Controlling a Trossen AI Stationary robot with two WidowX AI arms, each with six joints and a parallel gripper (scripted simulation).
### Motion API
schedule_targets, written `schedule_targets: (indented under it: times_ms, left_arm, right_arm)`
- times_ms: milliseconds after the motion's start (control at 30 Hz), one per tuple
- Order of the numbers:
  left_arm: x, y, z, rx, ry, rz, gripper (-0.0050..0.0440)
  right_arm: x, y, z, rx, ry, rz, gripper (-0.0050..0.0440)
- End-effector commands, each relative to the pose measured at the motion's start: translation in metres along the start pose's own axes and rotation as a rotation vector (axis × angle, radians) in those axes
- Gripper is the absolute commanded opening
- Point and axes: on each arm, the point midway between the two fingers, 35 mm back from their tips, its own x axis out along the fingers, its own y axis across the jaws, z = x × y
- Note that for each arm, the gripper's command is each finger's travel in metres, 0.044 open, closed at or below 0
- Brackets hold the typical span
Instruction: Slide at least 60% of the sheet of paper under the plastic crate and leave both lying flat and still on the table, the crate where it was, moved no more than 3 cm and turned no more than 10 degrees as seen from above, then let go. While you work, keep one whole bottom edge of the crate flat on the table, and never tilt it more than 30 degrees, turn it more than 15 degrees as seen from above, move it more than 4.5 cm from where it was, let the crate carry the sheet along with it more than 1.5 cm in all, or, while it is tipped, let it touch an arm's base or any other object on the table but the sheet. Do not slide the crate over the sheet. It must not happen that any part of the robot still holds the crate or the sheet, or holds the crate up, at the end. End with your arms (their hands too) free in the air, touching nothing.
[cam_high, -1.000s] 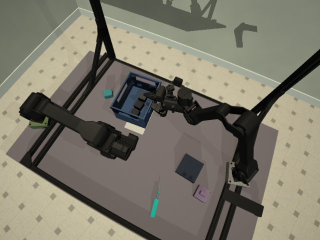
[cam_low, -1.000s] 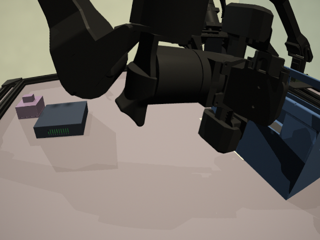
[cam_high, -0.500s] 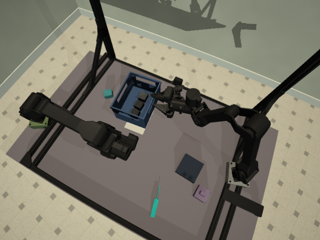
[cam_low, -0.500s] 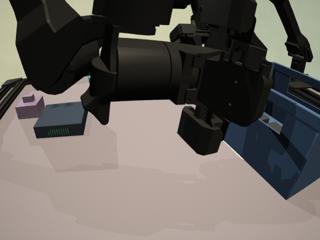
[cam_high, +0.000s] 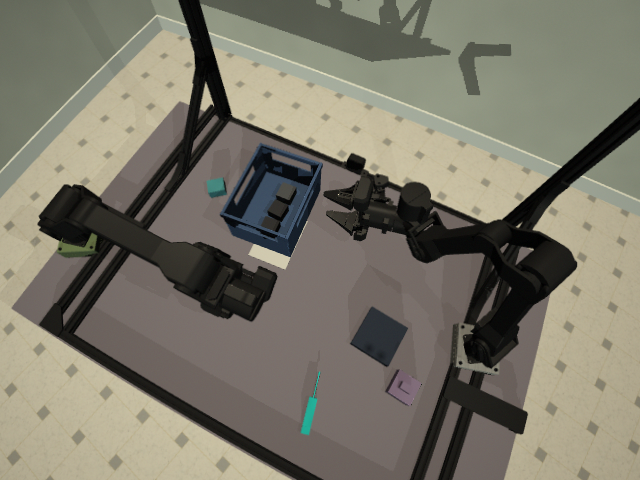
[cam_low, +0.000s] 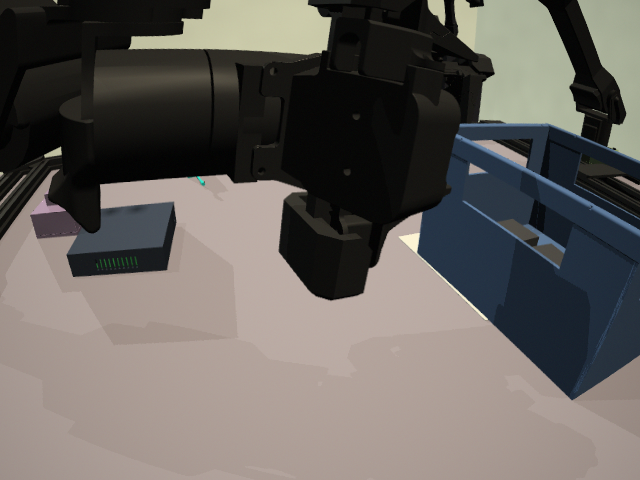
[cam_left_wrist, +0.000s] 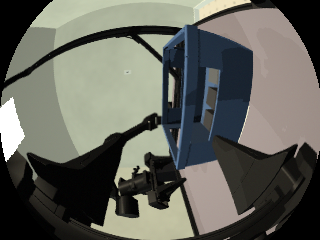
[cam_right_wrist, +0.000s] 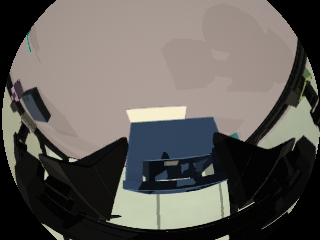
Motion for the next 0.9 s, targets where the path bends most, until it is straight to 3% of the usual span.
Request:
schedule_targets:
  times_ms: [0, 867]
  left_arm:
    - [-0.0145, 0.0030, -0.0038, -0.008, 0.002, 0.008, 0.0400]
    - [-0.0099, 0.0023, -0.0016, -0.003, -0.002, 0.006, 0.0400]
  right_arm:
    - [-0.0006, -0.0005, -0.0004, -0.004, 0.000, 0.000, 0.0400]
    - [-0.0006, -0.0005, -0.0004, -0.004, 0.000, 0.000, 0.0400]
